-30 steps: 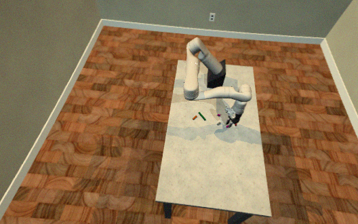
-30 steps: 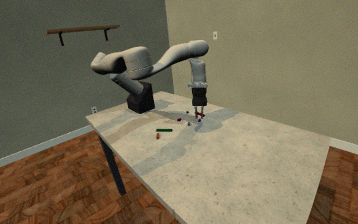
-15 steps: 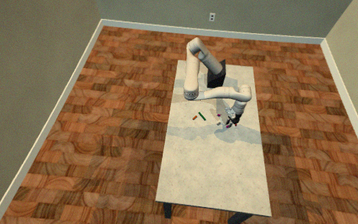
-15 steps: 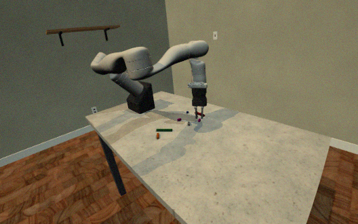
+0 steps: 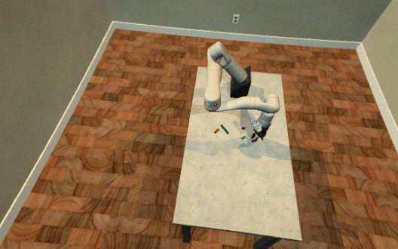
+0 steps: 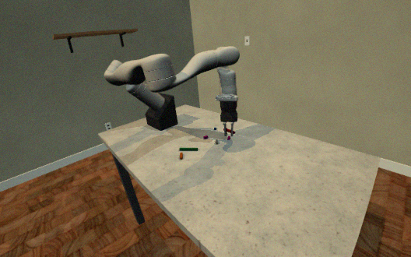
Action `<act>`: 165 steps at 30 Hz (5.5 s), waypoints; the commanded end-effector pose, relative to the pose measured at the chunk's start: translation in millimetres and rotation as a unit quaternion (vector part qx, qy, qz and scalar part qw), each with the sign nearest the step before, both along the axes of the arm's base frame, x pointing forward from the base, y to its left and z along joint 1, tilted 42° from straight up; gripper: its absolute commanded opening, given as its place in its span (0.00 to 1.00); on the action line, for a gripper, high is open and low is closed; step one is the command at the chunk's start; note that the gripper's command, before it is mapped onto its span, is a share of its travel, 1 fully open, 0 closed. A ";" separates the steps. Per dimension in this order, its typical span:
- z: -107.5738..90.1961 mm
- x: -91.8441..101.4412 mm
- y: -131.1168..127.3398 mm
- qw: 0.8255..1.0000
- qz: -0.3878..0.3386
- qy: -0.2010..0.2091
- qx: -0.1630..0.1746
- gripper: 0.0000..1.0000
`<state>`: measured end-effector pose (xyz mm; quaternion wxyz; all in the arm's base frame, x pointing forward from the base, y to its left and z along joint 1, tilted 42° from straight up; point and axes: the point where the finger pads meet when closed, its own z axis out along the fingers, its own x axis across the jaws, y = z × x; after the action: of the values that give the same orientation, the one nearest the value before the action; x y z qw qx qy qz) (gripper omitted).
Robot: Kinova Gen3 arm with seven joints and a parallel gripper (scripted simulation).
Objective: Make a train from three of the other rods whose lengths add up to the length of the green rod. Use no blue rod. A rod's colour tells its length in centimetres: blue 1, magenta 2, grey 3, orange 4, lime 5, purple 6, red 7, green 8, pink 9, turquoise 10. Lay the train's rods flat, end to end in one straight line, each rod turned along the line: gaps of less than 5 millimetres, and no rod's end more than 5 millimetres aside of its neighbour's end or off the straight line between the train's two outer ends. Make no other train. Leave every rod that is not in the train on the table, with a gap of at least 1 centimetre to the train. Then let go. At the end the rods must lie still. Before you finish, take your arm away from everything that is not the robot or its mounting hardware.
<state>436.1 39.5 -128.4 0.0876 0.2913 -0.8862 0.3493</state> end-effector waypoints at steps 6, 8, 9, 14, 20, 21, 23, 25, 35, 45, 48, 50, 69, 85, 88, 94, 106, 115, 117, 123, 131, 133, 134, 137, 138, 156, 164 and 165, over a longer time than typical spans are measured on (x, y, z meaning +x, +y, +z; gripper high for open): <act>0.6 0.4 0.9 1.000 0.001 -0.001 0.000 0.54; 0.6 0.4 0.9 1.000 0.001 -0.001 0.000 0.54; 0.6 0.4 0.9 1.000 0.001 -0.001 0.000 0.54; 0.6 0.5 0.9 1.000 0.001 -0.001 0.000 0.54; 0.5 0.7 1.0 1.000 0.001 -0.001 0.000 0.54; 0.5 0.7 1.0 1.000 0.001 -0.001 0.000 0.54; 0.4 0.8 1.1 1.000 0.001 -0.001 0.000 0.54; 0.4 0.9 1.1 1.000 0.001 -0.001 0.000 0.54; 0.4 1.0 1.2 1.000 0.001 -0.001 0.000 0.54; 0.4 1.0 1.2 1.000 0.001 -0.001 0.000 0.54; 0.4 1.0 1.2 1.000 0.001 -0.001 0.000 0.54; 0.4 1.0 1.2 1.000 0.001 -0.001 0.000 0.54; -0.4 1.0 0.5 1.000 0.001 -0.001 0.000 0.54; -9.6 1.6 -7.8 1.000 0.001 -0.001 0.000 0.54; -10.7 1.7 -8.8 1.000 0.001 -0.001 0.000 0.54; -12.1 1.8 -10.1 1.000 0.001 -0.001 0.000 0.54; -12.2 1.8 -10.2 1.000 0.001 -0.001 0.000 0.54; -12.2 1.8 -10.2 1.000 0.001 -0.001 0.000 0.54; -12.2 1.8 -10.2 1.000 0.001 -0.001 0.000 0.54; -12.2 1.8 -10.2 1.000 0.001 -0.001 0.000 0.54; -12.2 1.8 -10.2 1.000 0.001 -0.001 0.000 0.54; -12.2 1.8 -10.2 1.000 0.001 -0.001 0.000 0.24; -12.2 1.8 -10.2 1.000 0.001 -0.001 0.000 0.24; -12.2 1.8 -10.2 1.000 0.001 -0.001 0.000 0.24; -12.2 1.8 -10.2 1.000 0.001 -0.001 0.000 0.24; -12.2 1.8 -10.2 1.000 0.001 -0.001 0.000 0.24; -12.2 1.8 -10.2 1.000 0.001 -0.001 0.000 0.24; -12.2 1.8 -10.2 1.000 0.001 -0.001 0.000 0.24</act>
<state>437.4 28.4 -141.2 0.0876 0.2913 -0.8862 0.3493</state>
